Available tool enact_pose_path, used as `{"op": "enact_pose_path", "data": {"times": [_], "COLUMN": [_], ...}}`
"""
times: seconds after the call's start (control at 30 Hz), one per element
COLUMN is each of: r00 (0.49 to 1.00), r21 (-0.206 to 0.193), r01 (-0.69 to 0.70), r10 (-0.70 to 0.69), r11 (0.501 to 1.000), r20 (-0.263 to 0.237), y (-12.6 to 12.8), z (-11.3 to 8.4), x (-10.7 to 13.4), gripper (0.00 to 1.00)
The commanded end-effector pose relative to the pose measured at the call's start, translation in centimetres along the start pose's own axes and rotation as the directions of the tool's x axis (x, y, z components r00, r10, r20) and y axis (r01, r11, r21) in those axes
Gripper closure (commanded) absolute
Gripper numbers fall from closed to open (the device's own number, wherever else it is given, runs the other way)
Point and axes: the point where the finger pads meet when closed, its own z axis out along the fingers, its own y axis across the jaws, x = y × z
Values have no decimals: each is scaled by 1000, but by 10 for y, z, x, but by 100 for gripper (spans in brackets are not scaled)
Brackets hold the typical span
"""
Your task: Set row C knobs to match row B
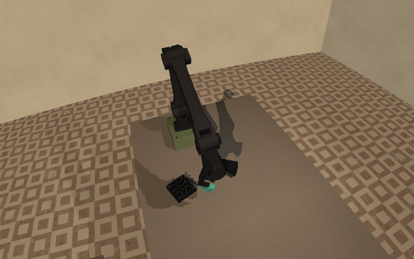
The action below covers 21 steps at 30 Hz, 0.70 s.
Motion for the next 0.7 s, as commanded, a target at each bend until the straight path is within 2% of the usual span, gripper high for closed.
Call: {"op": "enact_pose_path", "data": {"times": [0.0,0.2,0.4,0.5,0.53,0.57,0.67], "r00": [989,942,856,846,845,849,845], "r21": [50,52,56,56,31,48,57], "r01": [-147,-336,-516,-532,-534,-529,-535], "r10": [145,335,516,533,535,529,535], "r11": [988,941,855,845,845,848,843], "r20": [39,27,15,14,-12,8,17], "y": [-17,-18,-6,-4,3,-5,-8], "z": [-4,17,38,40,55,47,43], "x": [30,99,166,172,173,166,168], "gripper": [0,0,0,0,0,0,0]}}
